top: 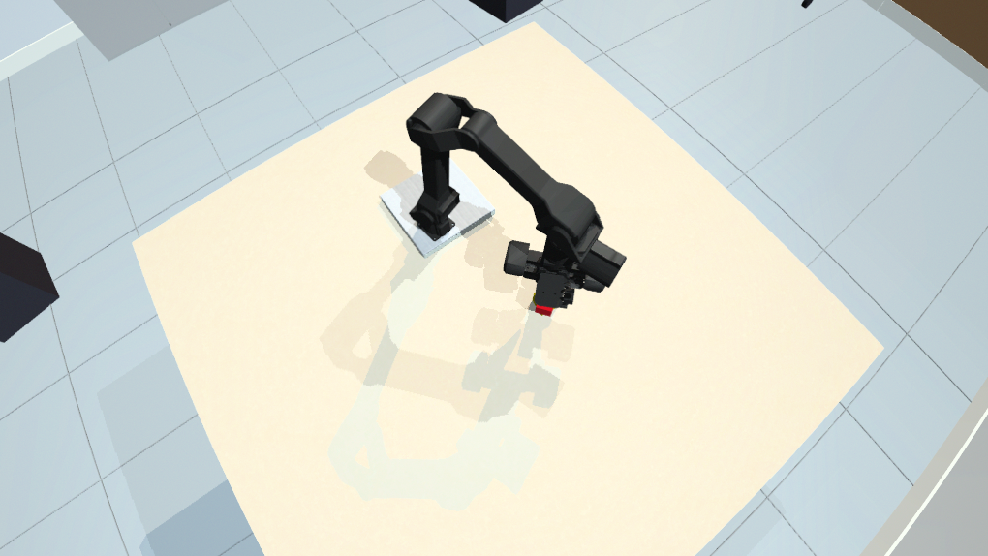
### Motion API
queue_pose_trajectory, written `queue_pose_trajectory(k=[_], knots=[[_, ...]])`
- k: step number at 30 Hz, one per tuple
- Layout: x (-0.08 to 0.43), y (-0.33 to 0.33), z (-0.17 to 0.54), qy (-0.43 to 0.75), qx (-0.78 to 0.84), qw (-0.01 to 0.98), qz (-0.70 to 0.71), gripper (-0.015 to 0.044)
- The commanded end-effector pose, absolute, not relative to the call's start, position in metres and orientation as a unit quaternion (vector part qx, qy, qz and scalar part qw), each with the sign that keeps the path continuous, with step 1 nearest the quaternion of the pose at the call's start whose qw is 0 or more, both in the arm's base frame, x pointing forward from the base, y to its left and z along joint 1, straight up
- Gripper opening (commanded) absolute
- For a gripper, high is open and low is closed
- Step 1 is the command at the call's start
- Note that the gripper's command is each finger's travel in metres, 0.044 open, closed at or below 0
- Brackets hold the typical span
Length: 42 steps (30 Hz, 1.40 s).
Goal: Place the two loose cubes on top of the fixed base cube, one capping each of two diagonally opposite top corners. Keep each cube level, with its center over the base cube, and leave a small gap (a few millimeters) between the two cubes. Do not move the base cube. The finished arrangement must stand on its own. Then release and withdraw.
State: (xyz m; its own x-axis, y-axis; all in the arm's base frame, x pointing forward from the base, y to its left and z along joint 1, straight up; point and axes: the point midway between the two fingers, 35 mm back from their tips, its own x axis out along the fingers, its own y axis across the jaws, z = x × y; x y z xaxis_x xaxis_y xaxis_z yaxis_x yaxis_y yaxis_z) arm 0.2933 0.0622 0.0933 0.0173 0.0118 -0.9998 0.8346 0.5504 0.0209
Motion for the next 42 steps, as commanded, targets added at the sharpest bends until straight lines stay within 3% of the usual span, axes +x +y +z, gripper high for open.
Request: queue_pose_trajectory(k=[1,27,34,38,42], knots=[[0.294,0.062,0.101,0.618,0.343,0.627,-0.328,0.0205],[0.293,0.062,0.143,0.618,0.343,0.627,-0.328,0.0205],[0.283,0.122,0.142,0.618,0.343,0.627,-0.326,0.0389],[0.268,0.165,0.145,0.62,0.346,0.625,-0.325,0.04],[0.267,0.167,0.145,0.621,0.346,0.624,-0.325,0.04]])
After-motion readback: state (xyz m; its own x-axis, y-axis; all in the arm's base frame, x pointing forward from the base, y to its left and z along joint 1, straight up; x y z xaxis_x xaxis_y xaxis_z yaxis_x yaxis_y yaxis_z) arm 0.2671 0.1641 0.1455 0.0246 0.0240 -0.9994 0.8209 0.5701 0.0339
